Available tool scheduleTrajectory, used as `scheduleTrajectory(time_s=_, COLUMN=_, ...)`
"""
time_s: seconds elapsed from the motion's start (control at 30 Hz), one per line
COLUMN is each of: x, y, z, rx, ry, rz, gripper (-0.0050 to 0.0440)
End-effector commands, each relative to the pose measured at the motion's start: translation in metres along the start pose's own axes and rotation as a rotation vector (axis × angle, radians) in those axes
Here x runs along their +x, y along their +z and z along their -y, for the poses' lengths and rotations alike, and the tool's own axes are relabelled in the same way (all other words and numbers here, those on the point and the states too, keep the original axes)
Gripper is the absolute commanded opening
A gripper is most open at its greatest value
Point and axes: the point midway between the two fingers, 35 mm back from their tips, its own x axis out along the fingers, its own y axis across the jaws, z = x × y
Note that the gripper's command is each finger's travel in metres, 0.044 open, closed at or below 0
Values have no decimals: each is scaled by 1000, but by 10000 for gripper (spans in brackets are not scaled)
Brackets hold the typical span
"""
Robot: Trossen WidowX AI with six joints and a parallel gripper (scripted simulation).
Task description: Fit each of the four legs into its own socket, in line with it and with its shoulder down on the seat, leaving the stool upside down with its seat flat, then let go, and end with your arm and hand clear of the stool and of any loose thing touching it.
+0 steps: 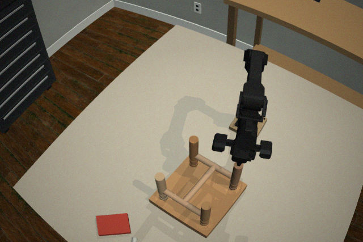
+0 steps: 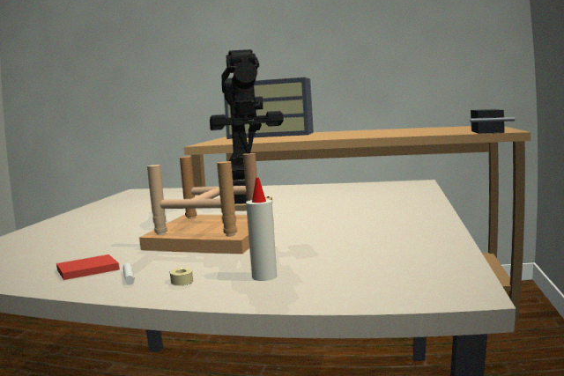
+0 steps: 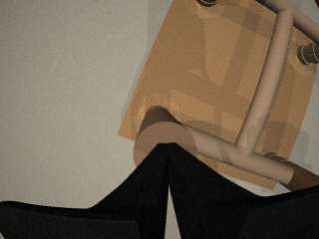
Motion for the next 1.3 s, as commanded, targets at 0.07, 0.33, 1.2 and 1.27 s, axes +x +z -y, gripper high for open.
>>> scheduleTrajectory(time_s=0.07, x=4, y=-3, z=0, rx=4, ry=2, rz=1, gripper=0)
scheduleTrajectory(time_s=0.33, x=9, y=-4, z=-1, rx=4, ry=2, rz=1, gripper=0)
scheduleTrajectory(time_s=1.2, x=23, y=-8, z=-1, rx=4, ry=2, rz=1, gripper=0)
scheduleTrajectory(time_s=1.27, x=23, y=-8, z=-1, rx=4, ry=2, rz=1, gripper=0)
